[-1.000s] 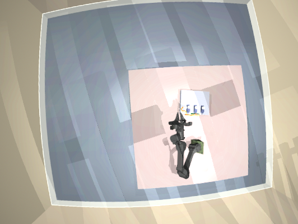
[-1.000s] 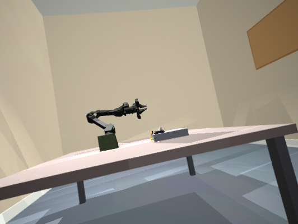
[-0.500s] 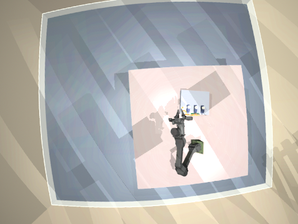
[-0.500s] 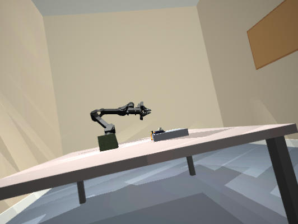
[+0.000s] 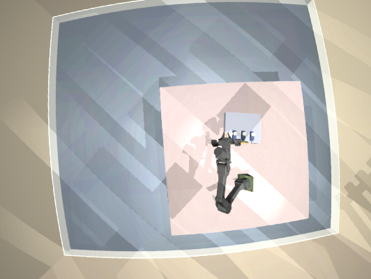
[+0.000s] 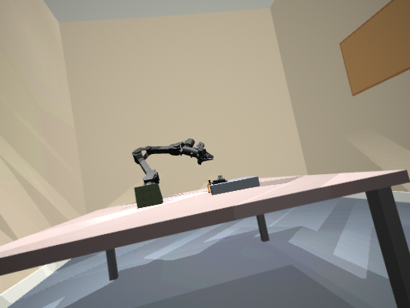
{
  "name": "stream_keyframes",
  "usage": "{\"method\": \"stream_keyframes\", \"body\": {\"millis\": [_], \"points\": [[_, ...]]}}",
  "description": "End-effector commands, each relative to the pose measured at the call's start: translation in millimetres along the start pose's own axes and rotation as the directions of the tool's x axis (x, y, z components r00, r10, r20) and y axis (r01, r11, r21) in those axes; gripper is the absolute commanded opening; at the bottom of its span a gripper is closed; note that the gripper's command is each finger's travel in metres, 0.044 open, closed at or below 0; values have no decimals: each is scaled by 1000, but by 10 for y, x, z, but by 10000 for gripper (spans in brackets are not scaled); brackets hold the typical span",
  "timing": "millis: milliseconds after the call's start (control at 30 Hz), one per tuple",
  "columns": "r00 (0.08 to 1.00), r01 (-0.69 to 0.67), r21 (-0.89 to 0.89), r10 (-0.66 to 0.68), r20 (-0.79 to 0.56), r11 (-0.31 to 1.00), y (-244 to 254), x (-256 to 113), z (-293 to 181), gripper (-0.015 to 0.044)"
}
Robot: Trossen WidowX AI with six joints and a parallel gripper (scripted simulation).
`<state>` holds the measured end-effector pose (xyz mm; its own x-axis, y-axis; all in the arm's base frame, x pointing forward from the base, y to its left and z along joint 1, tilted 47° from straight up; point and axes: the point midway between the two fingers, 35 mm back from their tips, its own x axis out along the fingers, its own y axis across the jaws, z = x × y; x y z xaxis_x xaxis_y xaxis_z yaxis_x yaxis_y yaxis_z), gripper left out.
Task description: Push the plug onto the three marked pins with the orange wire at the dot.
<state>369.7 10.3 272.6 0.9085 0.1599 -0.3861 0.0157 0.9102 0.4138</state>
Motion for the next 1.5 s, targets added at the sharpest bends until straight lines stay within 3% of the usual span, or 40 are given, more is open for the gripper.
{"method": "stream_keyframes", "body": {"millis": [0,700,1100,1467], "points": [[997,9,84,-2,-82,996,-41,111,-80,115],[885,224,500,40,-463,836,-198,477,-447,115],[769,439,641,106,-631,629,-271,599,-638,115],[645,646,663,193,-739,378,-324,673,-782,115]]}}
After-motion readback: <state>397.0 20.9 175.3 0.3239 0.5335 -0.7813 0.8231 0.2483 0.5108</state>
